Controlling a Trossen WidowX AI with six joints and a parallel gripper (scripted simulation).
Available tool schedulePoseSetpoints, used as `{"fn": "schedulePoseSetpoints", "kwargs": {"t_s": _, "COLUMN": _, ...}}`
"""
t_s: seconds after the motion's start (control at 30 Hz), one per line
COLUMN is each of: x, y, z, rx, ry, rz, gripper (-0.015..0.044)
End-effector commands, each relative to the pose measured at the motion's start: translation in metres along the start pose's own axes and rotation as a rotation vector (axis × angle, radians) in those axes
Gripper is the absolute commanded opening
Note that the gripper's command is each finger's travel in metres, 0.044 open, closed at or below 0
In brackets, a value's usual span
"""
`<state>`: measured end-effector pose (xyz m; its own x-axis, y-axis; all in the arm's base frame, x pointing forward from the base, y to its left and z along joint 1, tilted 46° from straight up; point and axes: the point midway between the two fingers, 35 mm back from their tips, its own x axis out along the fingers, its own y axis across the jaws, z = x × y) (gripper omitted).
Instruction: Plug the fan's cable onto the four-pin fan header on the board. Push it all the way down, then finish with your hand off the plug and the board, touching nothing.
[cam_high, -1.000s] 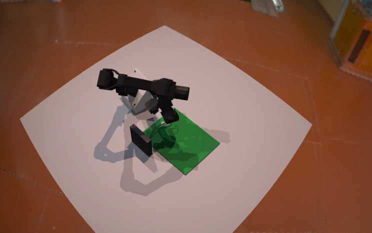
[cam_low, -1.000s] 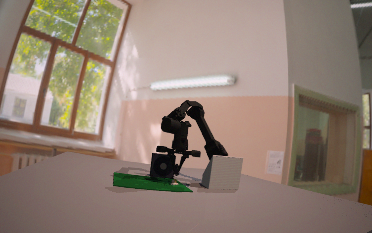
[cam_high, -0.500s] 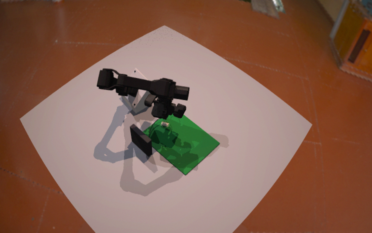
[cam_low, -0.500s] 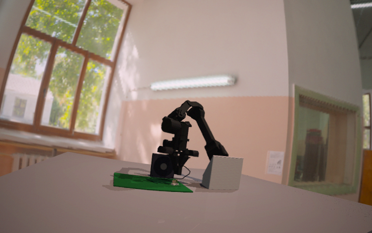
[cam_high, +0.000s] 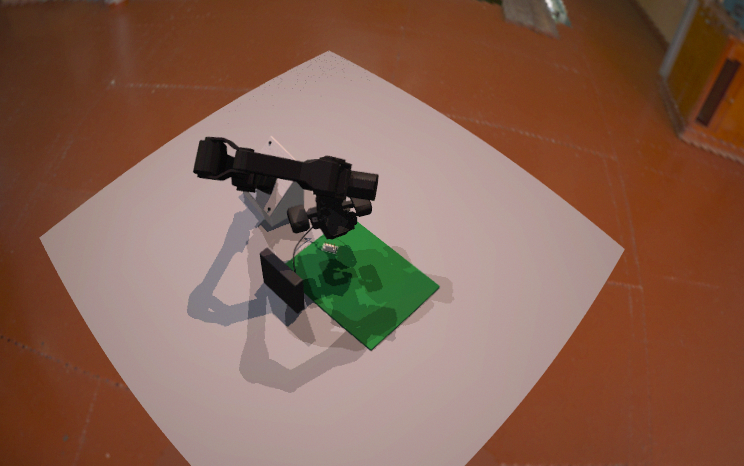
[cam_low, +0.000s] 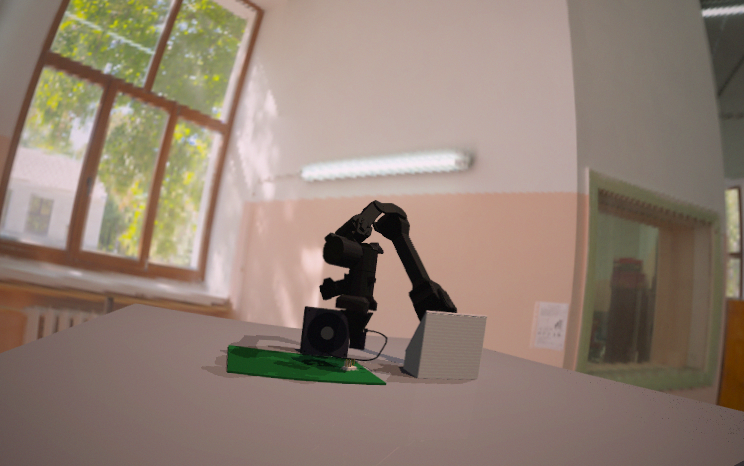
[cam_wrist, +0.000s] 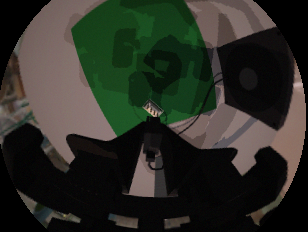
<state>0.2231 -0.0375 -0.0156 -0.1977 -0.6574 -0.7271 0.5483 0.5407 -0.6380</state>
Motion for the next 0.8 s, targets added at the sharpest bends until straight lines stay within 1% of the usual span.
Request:
{"fn": "schedulePoseSetpoints", "kwargs": {"t_s": 0.0, "x": -0.0004, "y": -0.0049, "z": -0.0007, "rx": -0.859, "ry": 0.002, "rz": -0.021, "gripper": 0.0}}
{"fn": "schedulePoseSetpoints", "kwargs": {"t_s": 0.77, "x": -0.0011, "y": -0.0071, "z": -0.0014, "rx": -2.002, "ry": 0.024, "rz": -0.024, "gripper": 0.0}}
